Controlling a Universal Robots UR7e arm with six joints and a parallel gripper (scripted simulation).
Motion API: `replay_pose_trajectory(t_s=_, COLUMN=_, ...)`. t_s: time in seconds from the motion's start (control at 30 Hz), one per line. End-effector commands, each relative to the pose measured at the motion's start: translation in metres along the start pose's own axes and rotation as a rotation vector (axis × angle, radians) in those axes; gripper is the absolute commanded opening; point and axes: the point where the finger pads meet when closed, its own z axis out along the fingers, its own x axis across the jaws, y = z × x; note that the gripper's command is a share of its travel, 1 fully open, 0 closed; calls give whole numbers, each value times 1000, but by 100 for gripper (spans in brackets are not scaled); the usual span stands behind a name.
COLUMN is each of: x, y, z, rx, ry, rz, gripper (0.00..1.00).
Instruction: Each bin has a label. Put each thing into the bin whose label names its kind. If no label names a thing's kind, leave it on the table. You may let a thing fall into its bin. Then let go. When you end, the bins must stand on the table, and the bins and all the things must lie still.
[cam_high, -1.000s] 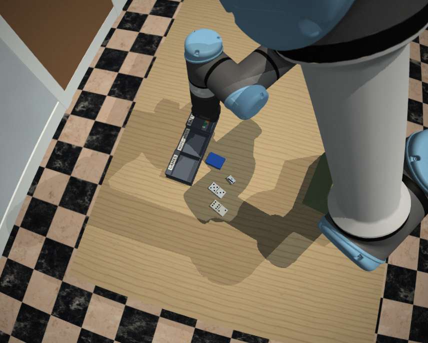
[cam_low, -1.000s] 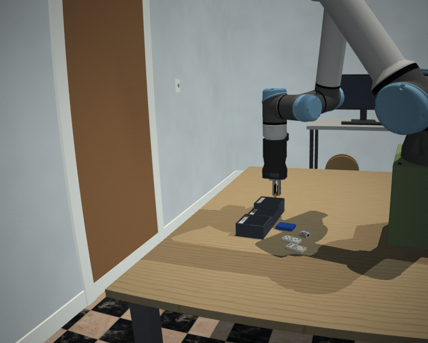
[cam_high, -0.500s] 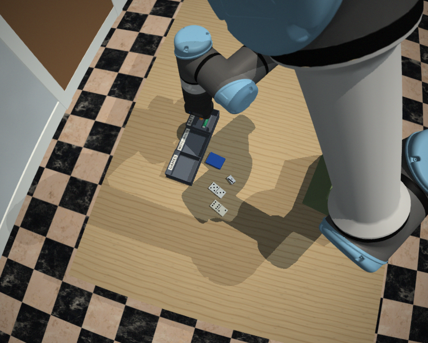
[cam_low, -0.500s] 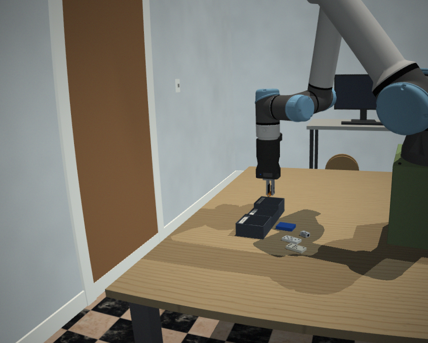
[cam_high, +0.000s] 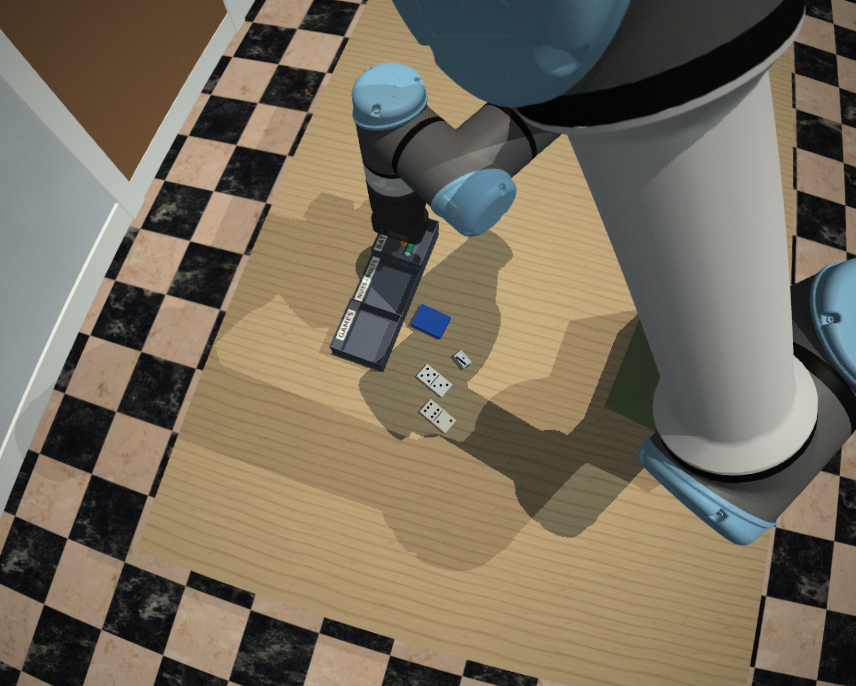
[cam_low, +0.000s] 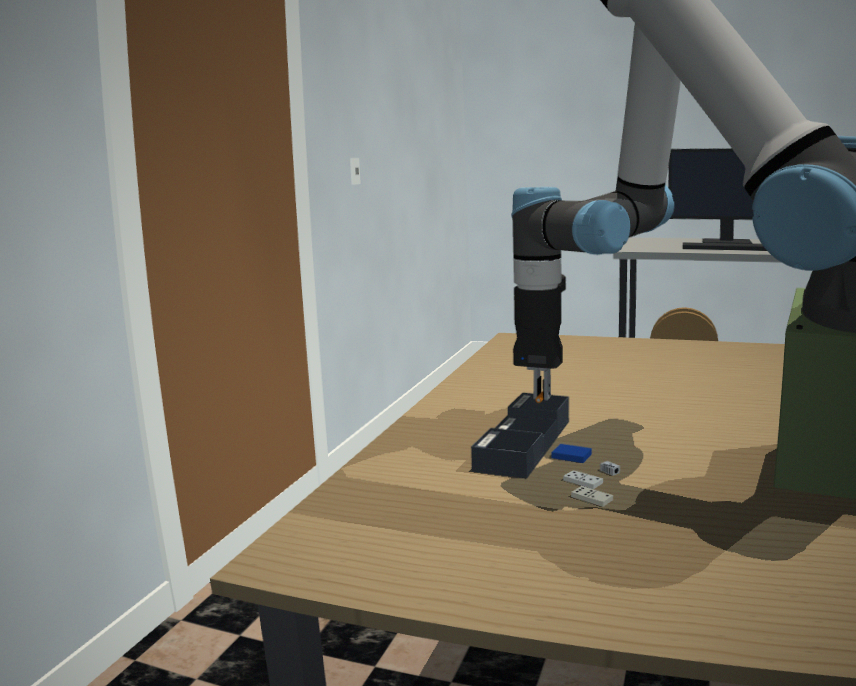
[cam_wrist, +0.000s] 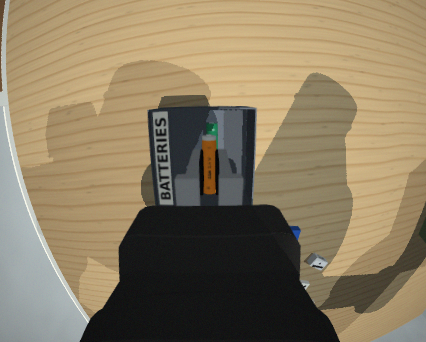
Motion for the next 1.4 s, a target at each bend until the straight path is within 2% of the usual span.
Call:
replay_pose_trajectory(t_s=0.0, x=-1, y=0, z=10, rx=1, ry=-1, rz=0, gripper=24)
replay_pose_trajectory(t_s=0.33, x=0, y=0, z=25, rx=1, ry=-1, rz=0, gripper=24)
replay_pose_trajectory(t_s=0.9, x=2, y=0, z=25, rx=1, ry=-1, rz=0, gripper=24)
replay_pose_trajectory(t_s=0.93, x=2, y=0, z=25, rx=1, ry=-1, rz=0, gripper=54)
replay_pose_trajectory(t_s=1.37, x=2, y=0, z=25, rx=1, ry=-1, rz=0, gripper=54)
